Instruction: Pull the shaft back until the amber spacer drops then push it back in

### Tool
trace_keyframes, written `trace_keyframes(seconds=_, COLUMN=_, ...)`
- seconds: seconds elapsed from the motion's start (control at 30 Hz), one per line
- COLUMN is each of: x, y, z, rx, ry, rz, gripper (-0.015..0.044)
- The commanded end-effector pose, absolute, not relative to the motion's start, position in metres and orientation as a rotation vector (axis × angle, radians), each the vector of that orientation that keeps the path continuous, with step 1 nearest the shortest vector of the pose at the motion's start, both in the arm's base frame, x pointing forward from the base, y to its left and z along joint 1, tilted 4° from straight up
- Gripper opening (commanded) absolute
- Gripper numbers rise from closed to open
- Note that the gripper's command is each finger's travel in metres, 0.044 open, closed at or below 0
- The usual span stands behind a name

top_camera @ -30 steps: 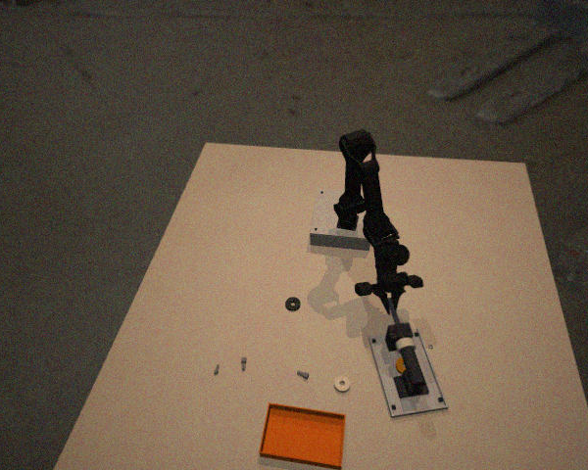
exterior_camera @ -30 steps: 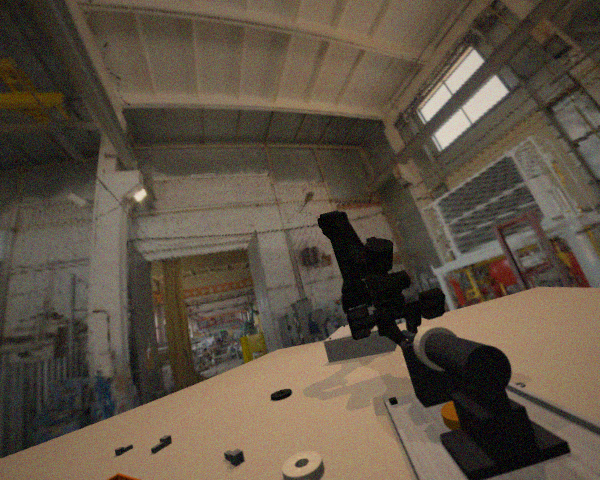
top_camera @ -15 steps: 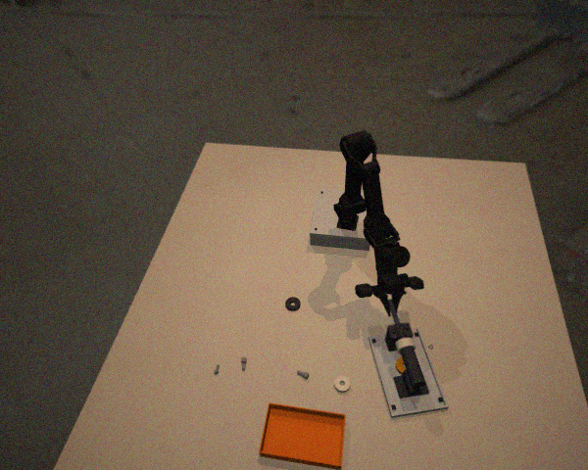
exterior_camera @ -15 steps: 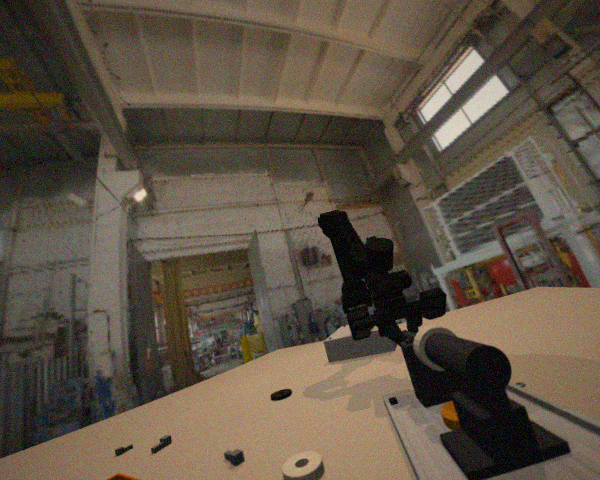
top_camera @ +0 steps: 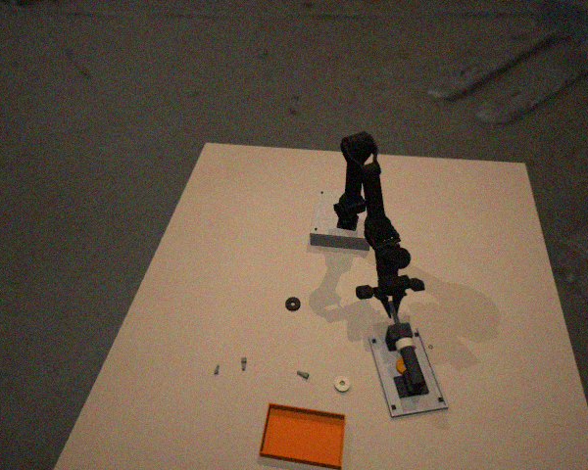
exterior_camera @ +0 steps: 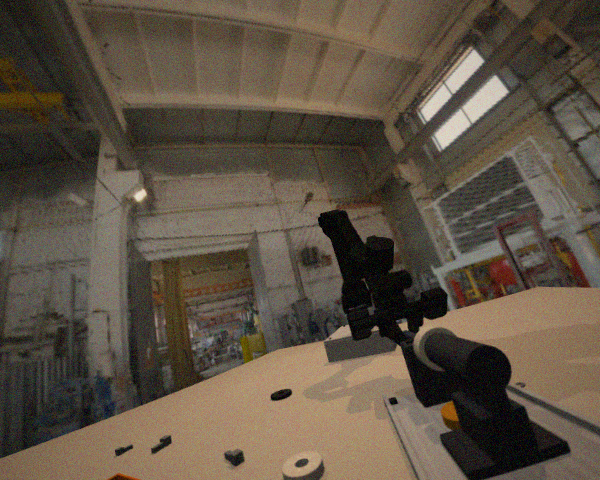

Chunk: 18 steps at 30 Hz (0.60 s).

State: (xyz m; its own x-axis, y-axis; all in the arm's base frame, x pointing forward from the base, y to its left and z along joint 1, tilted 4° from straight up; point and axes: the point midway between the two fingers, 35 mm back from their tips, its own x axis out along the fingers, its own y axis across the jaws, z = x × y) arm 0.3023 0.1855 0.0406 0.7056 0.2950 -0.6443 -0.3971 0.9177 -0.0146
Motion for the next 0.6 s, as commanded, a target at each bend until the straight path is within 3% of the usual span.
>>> trace_keyframes(seconds=0.0, x=0.3049, y=0.1874, z=0.0419, rx=-0.157, ry=0.683, rz=0.391, gripper=0.0)
trace_keyframes(seconds=0.57, x=0.3107, y=0.1899, z=0.0426, rx=-0.156, ry=0.683, rz=0.391, gripper=0.0)
